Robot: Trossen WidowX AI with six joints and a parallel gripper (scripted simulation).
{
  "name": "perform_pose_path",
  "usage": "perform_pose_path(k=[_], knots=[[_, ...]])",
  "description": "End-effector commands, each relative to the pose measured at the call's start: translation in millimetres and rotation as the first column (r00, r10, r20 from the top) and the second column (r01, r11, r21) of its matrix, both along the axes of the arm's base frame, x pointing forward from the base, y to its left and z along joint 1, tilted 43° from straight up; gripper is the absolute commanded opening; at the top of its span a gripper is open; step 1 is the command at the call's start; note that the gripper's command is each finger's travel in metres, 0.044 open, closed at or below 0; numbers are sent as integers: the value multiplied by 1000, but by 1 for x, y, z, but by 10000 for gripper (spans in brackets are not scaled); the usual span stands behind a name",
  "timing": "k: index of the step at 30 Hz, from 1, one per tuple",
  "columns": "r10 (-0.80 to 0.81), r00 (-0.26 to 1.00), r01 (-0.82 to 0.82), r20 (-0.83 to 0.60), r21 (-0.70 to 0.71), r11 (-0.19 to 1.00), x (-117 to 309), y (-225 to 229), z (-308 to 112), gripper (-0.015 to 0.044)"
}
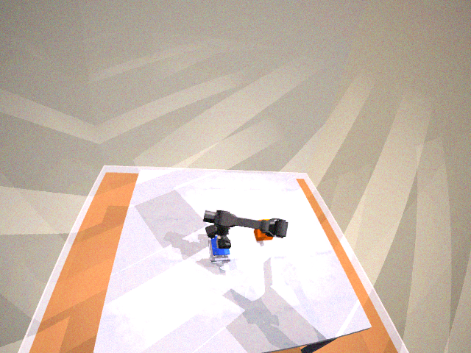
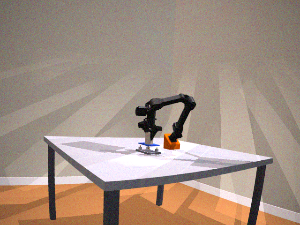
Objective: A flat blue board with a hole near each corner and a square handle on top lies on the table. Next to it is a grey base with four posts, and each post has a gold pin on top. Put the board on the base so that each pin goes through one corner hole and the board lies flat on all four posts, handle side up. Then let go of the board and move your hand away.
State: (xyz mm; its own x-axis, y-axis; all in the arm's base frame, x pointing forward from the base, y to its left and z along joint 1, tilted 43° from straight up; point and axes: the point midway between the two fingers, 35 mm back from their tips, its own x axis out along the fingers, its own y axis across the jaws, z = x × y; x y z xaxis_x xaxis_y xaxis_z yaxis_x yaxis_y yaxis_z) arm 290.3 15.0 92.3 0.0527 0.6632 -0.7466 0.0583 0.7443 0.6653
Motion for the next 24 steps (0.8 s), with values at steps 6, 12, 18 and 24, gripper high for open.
perform_pose_path(k=[6,12,18,24], knots=[[-1,1000,1,1,0,1000,0,-1,1,0],[0,1000,0,2,0,1000,1,1,-1,0],[-6,1000,6,-4,0,1000,0,3,-4,0],[-6,1000,6,-3,0,1000,0,6,-5,0]])
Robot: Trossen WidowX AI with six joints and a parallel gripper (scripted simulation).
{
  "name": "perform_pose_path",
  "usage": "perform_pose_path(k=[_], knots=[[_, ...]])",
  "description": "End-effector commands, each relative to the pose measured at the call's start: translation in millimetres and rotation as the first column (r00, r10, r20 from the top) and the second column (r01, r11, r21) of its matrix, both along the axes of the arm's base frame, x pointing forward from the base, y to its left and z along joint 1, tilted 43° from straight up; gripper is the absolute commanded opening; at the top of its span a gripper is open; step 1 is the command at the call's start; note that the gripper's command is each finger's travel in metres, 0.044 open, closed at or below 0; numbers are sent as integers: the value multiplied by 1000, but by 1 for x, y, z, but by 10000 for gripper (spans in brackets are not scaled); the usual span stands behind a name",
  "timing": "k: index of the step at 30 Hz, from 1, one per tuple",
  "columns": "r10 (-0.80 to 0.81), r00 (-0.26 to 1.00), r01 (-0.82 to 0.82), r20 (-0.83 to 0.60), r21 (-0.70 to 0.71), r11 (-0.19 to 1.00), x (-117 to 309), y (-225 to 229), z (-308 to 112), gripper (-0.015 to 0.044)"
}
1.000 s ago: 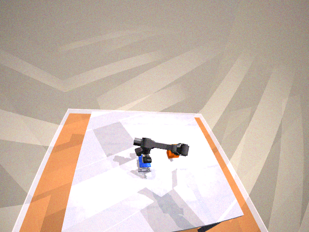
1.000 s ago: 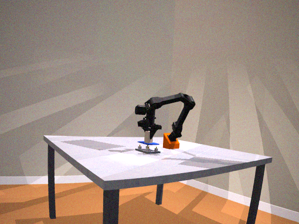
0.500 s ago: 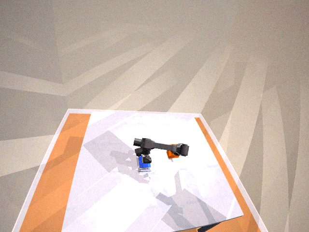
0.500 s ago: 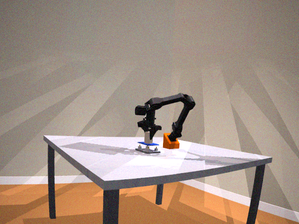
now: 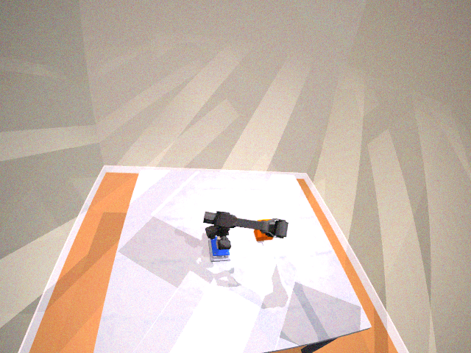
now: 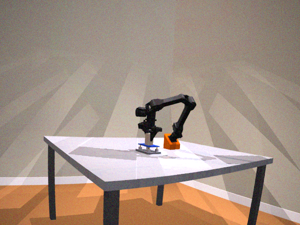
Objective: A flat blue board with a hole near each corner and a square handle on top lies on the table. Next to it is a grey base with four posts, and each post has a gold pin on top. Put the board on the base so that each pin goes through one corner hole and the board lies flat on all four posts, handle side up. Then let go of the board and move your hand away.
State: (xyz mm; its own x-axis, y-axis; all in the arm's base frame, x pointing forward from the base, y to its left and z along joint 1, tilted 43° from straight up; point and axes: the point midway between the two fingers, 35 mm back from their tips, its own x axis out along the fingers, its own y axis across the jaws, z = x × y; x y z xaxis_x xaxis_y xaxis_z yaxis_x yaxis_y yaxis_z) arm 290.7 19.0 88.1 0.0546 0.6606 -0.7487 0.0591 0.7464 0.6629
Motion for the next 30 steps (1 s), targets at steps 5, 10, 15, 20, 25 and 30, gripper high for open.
perform_pose_path(k=[5,10,15,20,25,30], knots=[[-3,1000,3,-3,4,1000,0,3,-3,0],[-3,1000,3,-3,4,1000,1,5,-4,0],[1,1000,-1,1,-2,1000,0,3,-3,131],[1,1000,-1,1,-2,1000,0,3,-3,263],[1,1000,-1,1,-2,1000,0,3,-3,394],[1,1000,-1,0,-3,1000,0,-7,8,440]])
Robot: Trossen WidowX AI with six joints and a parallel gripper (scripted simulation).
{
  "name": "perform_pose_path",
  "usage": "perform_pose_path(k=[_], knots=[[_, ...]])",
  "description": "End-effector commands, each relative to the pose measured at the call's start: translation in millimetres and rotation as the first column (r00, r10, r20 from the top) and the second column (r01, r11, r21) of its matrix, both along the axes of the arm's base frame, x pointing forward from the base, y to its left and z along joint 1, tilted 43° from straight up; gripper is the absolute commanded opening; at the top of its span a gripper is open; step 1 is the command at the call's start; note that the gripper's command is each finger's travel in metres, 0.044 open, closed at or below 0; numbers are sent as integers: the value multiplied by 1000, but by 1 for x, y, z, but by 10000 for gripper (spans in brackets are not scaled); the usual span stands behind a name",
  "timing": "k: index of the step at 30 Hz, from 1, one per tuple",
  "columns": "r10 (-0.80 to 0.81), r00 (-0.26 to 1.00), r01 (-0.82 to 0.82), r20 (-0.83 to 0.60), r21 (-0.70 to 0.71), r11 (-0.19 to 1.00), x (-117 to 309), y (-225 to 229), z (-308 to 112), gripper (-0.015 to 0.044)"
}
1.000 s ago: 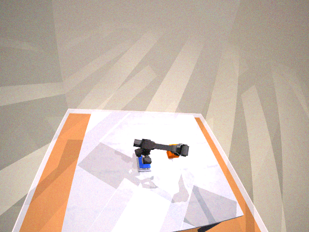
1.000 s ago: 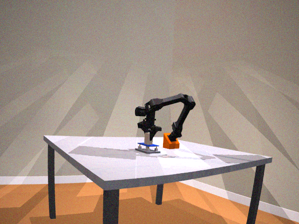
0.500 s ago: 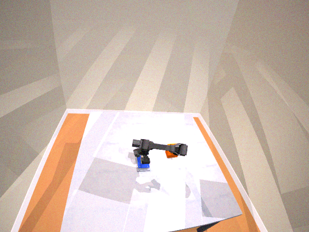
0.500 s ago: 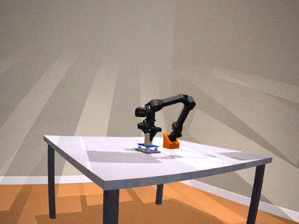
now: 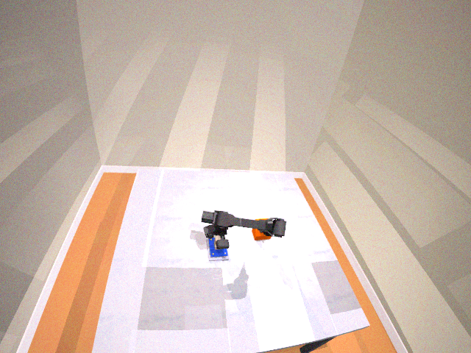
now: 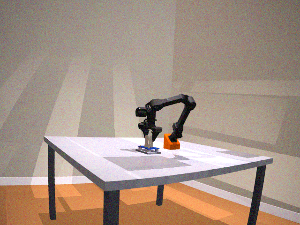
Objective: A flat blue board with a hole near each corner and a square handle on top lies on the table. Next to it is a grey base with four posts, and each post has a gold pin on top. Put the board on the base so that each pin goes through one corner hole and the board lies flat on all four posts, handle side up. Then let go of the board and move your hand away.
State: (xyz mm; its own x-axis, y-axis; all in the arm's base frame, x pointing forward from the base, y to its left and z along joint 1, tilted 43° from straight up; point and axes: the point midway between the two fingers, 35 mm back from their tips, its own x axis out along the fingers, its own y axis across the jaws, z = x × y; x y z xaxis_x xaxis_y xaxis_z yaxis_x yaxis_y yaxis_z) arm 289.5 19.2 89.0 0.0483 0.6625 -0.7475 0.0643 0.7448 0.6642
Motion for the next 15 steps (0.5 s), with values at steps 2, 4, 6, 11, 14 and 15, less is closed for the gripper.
perform_pose_path(k=[2,4,6,11,14,15], knots=[[0,1000,0,8,-6,1000,1,-14,14,440],[0,1000,0,8,-6,1000,0,-20,20,440],[0,1000,0,7,-5,1000,-1,-23,24,440],[-5,1000,5,6,-1,1000,-4,-45,50,440],[-6,1000,6,6,1,1000,-6,-51,57,440],[-6,1000,6,6,1,1000,-6,-51,57,440]])
